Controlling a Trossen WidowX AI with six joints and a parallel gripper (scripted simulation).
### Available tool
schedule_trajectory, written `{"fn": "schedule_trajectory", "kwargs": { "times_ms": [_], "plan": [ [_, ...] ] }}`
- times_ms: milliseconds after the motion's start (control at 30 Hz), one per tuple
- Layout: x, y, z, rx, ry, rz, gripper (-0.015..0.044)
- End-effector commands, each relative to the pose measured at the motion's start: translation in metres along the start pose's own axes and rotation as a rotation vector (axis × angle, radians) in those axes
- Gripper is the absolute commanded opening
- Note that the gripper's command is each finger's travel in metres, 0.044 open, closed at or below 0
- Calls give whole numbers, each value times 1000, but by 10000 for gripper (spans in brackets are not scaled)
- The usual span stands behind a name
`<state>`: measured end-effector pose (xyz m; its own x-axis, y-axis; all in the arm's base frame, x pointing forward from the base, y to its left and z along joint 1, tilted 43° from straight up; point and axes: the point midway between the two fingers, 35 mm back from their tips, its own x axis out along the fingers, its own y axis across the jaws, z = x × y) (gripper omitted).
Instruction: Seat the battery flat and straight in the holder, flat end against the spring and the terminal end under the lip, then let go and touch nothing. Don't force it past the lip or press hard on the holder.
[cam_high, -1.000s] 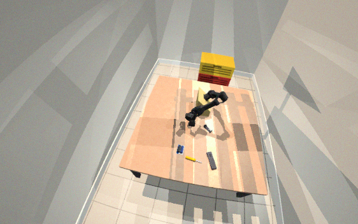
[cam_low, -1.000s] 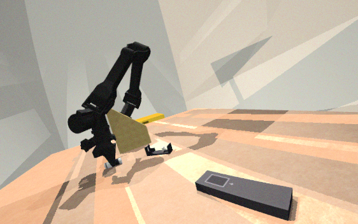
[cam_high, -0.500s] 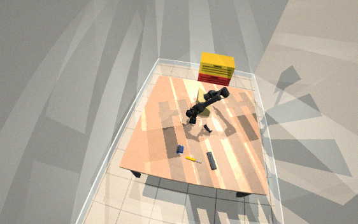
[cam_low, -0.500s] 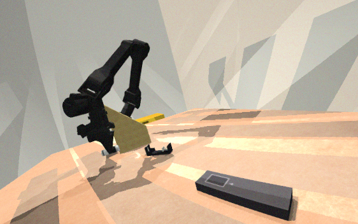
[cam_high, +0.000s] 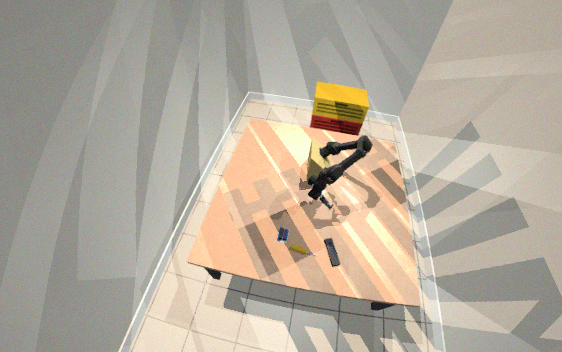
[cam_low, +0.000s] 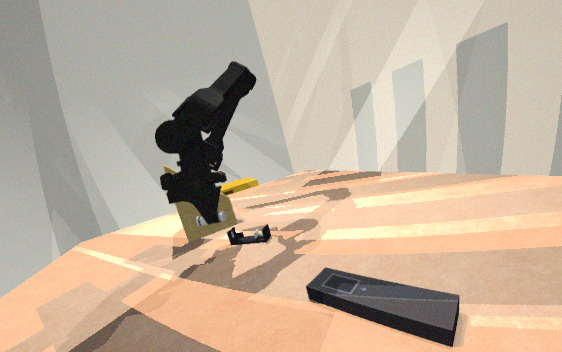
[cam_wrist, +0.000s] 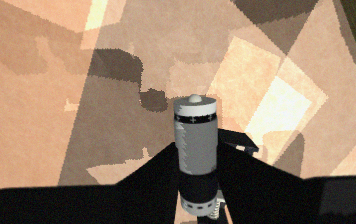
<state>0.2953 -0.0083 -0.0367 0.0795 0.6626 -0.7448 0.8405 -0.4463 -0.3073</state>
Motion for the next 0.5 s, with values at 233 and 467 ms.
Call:
{"fn": "schedule_trajectory", "kwargs": {
  "times_ms": [233, 467],
  "plan": [
    [-9, -29, -64, 256, 17, -1, 73],
    [-5, -29, -62, 259, 0, -2, 73]
  ]
}}
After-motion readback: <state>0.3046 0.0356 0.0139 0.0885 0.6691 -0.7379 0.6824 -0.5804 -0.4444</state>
